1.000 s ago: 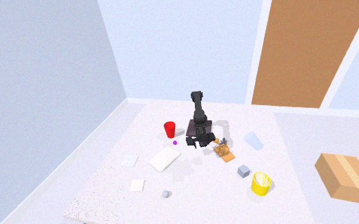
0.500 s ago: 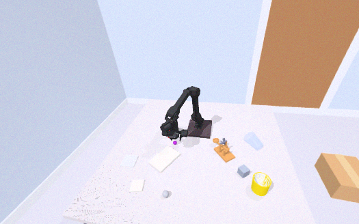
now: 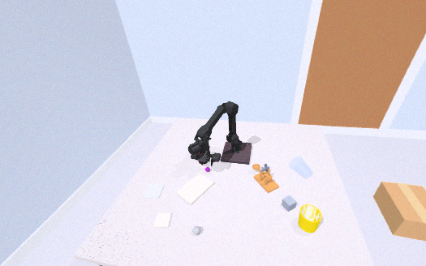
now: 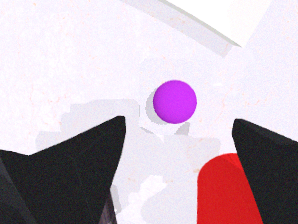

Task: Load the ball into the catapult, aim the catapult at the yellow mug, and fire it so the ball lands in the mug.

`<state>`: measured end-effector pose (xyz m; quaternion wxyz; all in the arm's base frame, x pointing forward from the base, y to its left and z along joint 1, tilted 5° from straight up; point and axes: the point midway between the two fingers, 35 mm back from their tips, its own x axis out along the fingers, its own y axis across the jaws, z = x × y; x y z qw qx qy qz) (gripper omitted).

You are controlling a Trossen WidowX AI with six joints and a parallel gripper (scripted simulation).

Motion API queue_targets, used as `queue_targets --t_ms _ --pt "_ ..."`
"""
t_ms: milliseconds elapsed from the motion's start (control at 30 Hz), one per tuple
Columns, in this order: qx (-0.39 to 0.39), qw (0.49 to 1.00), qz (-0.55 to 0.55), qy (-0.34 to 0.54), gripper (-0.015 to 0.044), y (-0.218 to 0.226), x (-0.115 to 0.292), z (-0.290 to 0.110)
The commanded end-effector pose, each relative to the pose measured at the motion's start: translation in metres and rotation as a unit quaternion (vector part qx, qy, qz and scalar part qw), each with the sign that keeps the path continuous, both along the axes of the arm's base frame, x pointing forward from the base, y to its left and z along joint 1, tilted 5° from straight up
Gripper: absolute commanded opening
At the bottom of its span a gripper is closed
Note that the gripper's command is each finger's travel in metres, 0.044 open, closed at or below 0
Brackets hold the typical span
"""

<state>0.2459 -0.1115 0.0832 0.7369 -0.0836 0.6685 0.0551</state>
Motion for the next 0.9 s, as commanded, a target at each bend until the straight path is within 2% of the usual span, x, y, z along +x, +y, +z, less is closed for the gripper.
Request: queue_targets --t_ms 0,800,867 --pt "0.002 1.000 0.003 0.000 0.0300 0.000 0.000 -0.006" --pt "0.002 1.000 0.003 0.001 0.0300 -0.001 0.004 -0.042" --pt "0.002 1.000 0.003 0.001 0.0247 -0.001 0.004 -0.042"
